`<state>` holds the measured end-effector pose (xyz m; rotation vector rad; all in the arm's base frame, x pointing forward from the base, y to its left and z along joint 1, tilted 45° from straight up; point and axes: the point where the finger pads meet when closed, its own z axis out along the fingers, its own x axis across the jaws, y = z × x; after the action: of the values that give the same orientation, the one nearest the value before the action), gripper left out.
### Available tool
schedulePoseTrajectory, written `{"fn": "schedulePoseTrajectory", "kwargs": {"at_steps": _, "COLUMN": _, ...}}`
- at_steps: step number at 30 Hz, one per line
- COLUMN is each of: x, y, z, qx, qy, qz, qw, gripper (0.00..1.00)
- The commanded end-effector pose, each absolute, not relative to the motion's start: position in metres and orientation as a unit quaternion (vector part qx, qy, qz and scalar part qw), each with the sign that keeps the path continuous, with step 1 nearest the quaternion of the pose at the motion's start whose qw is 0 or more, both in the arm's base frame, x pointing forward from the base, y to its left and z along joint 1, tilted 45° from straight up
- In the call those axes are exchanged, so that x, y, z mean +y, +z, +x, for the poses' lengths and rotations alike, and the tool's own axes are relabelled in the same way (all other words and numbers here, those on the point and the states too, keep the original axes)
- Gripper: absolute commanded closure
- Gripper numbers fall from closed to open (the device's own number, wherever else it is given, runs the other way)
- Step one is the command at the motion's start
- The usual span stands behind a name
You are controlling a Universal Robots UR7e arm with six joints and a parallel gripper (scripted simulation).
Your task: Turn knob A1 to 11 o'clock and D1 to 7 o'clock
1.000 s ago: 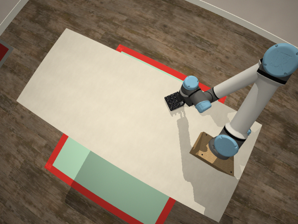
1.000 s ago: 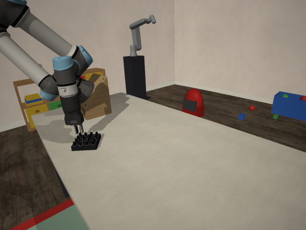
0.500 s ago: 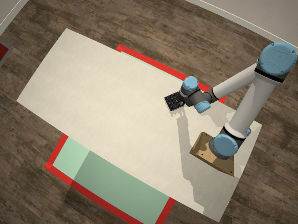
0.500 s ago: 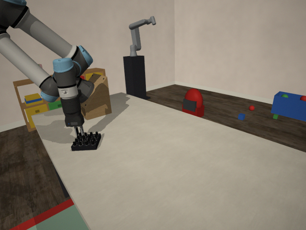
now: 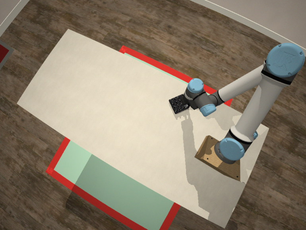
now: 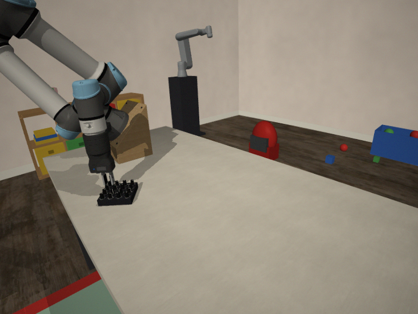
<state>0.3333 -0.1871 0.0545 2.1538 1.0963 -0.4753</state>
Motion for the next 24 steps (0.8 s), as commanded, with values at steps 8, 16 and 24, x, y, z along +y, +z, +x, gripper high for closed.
{"fn": "schedulePoseTrajectory", "kwargs": {"at_steps": 8, "x": -0.1870, "y": 0.0548, "z": 0.3335, "qx": 0.420, "qy": -0.182, "qz": 0.825, "qw": 0.333, "gripper": 0.54}}
{"fn": "schedulePoseTrajectory", "kwargs": {"at_steps": 16, "x": -0.1870, "y": 0.0548, "z": 0.3335, "qx": 0.420, "qy": -0.182, "qz": 0.825, "qw": 0.333, "gripper": 0.54}}
{"fn": "schedulePoseTrajectory", "kwargs": {"at_steps": 24, "x": -0.1870, "y": 0.0548, "z": 0.3335, "qx": 0.420, "qy": -0.182, "qz": 0.825, "qw": 0.333, "gripper": 0.70}}
